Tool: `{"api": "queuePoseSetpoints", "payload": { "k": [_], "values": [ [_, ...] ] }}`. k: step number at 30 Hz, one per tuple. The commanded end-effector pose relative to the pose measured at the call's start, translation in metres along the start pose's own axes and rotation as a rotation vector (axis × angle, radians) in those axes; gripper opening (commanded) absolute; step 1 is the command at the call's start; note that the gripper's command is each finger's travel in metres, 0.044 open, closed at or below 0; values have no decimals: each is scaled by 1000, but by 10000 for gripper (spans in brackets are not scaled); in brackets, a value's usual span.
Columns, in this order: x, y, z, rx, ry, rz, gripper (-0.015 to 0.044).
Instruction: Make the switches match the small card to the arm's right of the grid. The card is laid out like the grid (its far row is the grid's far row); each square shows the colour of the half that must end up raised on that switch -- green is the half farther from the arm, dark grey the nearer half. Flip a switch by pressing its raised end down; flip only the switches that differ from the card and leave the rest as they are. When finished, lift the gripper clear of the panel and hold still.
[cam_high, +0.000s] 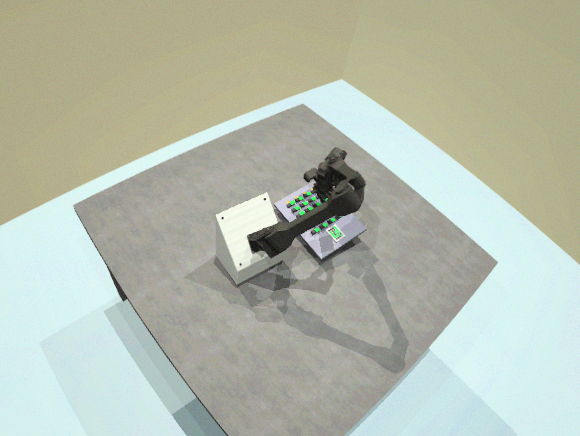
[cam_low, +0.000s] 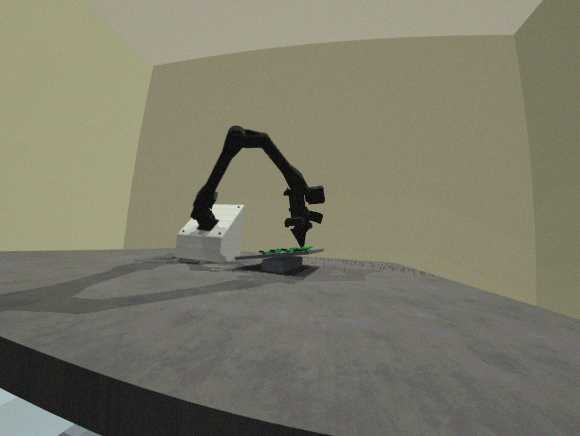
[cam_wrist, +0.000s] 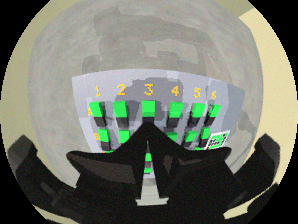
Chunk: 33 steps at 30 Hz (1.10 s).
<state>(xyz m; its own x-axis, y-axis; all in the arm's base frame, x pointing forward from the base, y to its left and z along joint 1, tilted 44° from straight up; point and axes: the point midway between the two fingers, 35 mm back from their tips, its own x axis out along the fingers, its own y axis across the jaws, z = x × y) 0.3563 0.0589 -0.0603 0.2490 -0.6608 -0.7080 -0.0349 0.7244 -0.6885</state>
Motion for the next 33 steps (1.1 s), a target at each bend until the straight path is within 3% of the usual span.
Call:
{"api": "queuePoseSetpoints", "payload": {
  "k": [1,13,19,27,33],
  "values": [
    [2,-1,0,1,-1,-4,0],
    [3,-1,0,1,-1,-4,0],
    [-59,0,3,1,25,-1,0],
    [-62,0,3,1,26,-1,0],
    [-61,-62,22,0,26,-5,0]
  ]
}}
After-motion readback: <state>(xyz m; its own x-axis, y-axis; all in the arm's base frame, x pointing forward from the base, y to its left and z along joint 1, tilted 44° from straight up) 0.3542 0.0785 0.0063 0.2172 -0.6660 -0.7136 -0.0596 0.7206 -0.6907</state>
